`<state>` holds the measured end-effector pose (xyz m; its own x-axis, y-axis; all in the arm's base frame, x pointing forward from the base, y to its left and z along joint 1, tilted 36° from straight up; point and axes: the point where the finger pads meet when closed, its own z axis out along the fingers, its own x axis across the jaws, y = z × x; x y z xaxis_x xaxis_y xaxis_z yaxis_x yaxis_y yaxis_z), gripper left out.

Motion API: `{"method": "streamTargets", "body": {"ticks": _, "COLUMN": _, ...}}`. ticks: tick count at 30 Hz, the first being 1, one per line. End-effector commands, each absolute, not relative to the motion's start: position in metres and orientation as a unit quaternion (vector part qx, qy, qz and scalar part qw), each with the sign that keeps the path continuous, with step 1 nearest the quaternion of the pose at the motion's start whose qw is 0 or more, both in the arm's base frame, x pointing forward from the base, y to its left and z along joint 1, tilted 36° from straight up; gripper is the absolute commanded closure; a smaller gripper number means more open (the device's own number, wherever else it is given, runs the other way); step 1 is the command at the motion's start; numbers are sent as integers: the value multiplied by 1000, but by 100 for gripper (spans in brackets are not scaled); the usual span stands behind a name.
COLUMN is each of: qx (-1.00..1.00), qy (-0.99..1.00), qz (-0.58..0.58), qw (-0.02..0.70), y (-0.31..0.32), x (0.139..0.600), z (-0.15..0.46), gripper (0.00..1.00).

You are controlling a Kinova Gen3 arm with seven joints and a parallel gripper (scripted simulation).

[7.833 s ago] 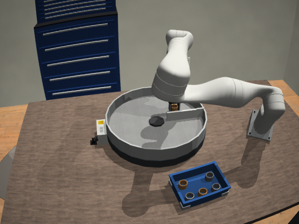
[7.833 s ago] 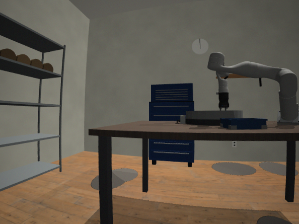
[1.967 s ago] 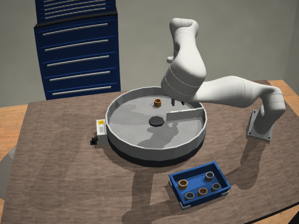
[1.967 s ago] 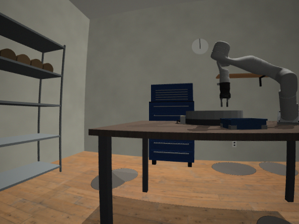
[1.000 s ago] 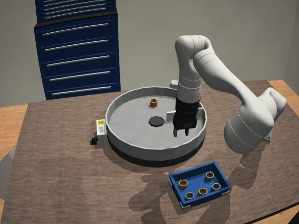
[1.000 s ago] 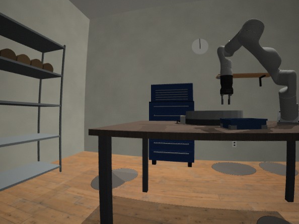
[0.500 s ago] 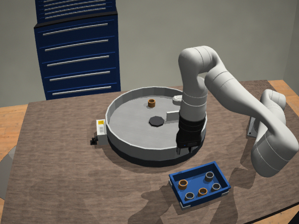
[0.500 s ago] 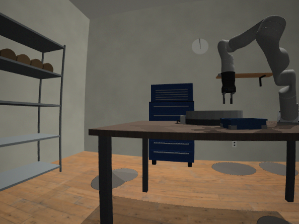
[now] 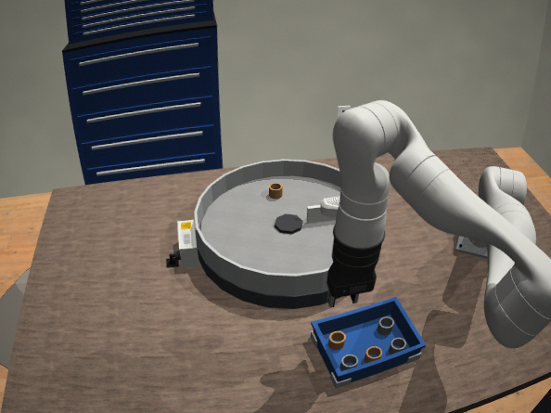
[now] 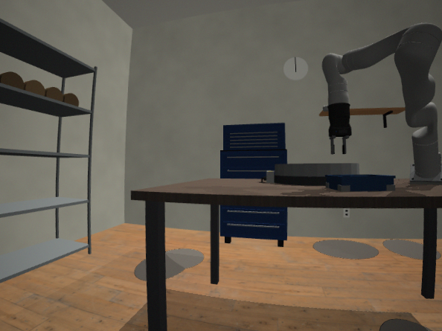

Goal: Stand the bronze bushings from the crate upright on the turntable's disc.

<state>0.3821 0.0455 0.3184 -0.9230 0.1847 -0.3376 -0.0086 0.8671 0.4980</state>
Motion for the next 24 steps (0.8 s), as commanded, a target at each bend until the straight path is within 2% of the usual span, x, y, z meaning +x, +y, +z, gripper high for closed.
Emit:
{"method": "streamTargets", "body": {"ticks": 1, "qx": 43, "qy": 947, "qz": 256, "qw": 190, "y": 55, "x": 384, "z": 322, "gripper": 24}}
{"method": "streamTargets", "body": {"ticks": 24, "qx": 43, "qy": 947, "qz": 256, "qw": 191, "y": 57, "x": 384, "z": 324, "gripper": 24}}
